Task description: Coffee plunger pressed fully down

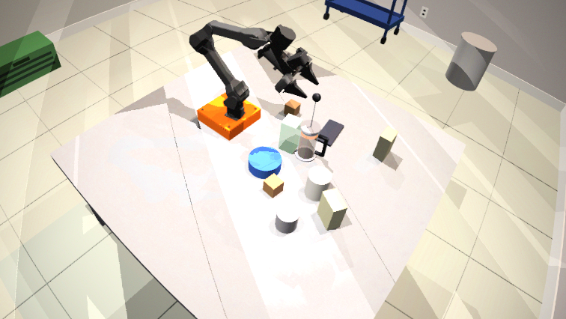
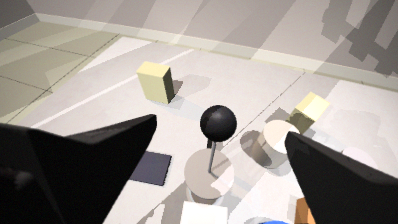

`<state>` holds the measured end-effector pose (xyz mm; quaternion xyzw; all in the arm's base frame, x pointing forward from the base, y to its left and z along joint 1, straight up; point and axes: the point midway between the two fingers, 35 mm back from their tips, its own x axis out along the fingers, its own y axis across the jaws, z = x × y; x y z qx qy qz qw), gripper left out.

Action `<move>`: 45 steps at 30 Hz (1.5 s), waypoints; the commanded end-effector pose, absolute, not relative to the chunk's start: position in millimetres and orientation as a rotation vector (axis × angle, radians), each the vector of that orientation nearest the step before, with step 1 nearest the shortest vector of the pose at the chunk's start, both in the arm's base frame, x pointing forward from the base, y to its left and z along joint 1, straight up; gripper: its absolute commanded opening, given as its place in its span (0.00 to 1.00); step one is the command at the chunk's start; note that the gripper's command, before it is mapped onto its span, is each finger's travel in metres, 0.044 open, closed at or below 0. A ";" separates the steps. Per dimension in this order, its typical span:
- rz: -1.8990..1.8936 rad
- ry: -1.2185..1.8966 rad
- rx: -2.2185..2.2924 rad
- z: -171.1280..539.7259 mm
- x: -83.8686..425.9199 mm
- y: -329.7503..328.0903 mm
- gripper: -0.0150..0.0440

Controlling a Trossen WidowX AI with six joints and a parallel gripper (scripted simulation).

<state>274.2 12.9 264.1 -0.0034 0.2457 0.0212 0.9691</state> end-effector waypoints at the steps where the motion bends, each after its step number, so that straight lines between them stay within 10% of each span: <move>1: 0.046 0.505 -0.013 258.3 279.7 13.5 1.00; 16: 0.046 0.504 -0.012 247.3 298.4 14.1 1.00; 27: 0.046 0.504 -0.012 247.3 298.4 14.1 0.51; 45: 0.046 0.503 -0.012 238.6 300.5 14.2 0.46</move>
